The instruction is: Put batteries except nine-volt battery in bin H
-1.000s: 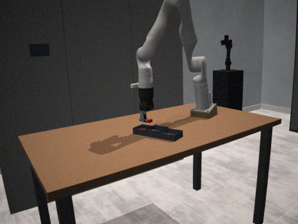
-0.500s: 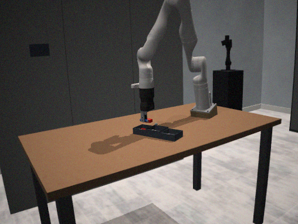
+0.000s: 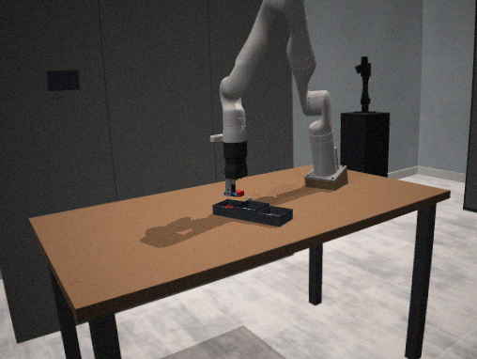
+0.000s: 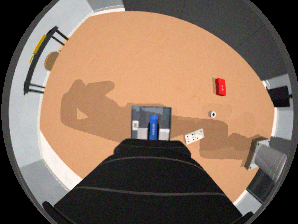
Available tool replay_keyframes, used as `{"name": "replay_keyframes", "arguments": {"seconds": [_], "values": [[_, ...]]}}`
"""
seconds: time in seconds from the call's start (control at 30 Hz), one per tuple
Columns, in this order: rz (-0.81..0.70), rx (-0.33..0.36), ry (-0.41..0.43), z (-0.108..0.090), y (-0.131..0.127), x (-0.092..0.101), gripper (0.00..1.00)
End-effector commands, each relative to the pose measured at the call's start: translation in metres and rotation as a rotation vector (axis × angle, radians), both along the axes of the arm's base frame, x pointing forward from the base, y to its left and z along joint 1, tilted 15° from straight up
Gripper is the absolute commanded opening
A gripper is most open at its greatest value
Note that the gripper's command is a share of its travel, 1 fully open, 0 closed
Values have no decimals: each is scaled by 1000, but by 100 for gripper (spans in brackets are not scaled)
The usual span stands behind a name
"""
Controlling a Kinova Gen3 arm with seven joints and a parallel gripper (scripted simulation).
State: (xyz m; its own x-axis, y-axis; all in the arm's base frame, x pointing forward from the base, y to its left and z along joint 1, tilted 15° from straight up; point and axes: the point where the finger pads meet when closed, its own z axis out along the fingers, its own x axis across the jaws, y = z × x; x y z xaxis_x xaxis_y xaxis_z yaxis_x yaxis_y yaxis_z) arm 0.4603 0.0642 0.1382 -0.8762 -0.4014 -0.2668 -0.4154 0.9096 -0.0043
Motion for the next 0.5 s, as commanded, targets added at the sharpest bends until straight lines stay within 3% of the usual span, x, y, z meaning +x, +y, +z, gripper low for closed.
{"name": "replay_keyframes", "arguments": {"seconds": [0.0,0.47], "values": [[-2,-2,3,-3,-1,0,31],[-2,-2,3,-27,1,5,31]]}}
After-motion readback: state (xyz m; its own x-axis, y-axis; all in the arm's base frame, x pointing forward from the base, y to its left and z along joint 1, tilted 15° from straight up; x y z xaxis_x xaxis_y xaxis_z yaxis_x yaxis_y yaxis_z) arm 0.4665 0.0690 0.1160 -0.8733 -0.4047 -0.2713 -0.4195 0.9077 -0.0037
